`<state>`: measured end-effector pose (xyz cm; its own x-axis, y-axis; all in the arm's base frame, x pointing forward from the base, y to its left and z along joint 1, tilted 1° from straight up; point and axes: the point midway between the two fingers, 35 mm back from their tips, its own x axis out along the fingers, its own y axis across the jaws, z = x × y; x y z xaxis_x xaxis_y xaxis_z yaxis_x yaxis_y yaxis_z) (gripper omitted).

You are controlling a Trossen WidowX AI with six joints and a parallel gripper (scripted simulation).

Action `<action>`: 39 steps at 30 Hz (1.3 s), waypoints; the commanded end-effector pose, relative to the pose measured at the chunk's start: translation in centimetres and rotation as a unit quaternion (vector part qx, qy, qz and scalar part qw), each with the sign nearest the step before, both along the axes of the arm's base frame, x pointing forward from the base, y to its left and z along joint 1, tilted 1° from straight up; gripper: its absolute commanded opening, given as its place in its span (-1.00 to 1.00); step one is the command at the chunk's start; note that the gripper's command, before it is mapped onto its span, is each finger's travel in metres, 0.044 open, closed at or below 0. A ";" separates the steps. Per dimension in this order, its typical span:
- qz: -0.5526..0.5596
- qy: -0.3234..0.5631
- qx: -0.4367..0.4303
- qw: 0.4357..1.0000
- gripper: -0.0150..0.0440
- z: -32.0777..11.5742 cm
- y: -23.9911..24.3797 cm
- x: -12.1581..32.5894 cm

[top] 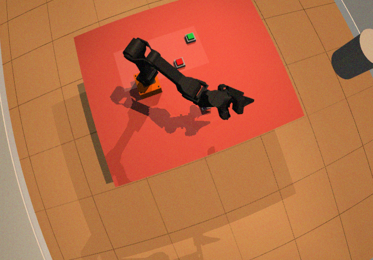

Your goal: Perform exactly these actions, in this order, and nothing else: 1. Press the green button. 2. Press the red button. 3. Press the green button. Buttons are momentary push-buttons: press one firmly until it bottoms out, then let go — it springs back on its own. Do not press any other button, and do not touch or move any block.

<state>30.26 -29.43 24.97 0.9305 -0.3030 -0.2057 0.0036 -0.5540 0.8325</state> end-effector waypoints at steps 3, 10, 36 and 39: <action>0.108 0.112 -0.046 0.987 0.86 -3.9 6.6 6.3; 0.282 0.254 -0.144 0.914 0.86 -9.0 17.9 10.7; 0.710 0.400 -0.490 0.308 0.60 -20.2 44.7 0.8; 0.710 0.400 -0.490 0.308 0.33 -23.3 44.6 0.8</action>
